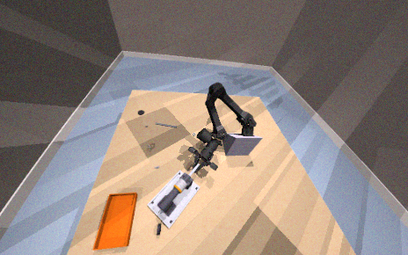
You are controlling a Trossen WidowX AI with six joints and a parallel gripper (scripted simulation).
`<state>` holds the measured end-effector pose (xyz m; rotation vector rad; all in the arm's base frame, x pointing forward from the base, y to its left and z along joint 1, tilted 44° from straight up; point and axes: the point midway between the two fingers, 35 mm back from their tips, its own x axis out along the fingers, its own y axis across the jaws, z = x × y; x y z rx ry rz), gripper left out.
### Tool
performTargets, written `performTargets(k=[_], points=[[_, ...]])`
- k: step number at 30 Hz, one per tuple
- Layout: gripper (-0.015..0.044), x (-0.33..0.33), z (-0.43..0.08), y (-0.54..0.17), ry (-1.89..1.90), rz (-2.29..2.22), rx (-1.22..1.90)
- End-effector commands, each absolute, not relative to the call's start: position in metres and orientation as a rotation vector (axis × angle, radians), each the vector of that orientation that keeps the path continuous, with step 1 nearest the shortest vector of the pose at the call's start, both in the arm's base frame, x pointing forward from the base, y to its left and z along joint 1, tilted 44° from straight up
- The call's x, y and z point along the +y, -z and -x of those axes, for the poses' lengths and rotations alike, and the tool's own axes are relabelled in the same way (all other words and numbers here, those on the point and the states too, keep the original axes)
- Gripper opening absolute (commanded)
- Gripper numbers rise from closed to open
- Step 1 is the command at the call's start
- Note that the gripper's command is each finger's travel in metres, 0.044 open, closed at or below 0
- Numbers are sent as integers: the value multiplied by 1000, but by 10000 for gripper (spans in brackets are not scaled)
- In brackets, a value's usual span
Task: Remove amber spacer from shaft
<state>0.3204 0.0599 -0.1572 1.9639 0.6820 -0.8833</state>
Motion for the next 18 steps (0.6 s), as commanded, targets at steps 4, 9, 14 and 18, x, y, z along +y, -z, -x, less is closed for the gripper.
performTargets(k=[4, 9, 14, 18], points=[[0, 59, -319, 156, 882, -1961, 684], [0, 59, -319, 156, 882, -1961, 684], [0, 59, -318, 156, 883, -1961, 684], [0, 58, -318, 156, 883, -1960, 684]])
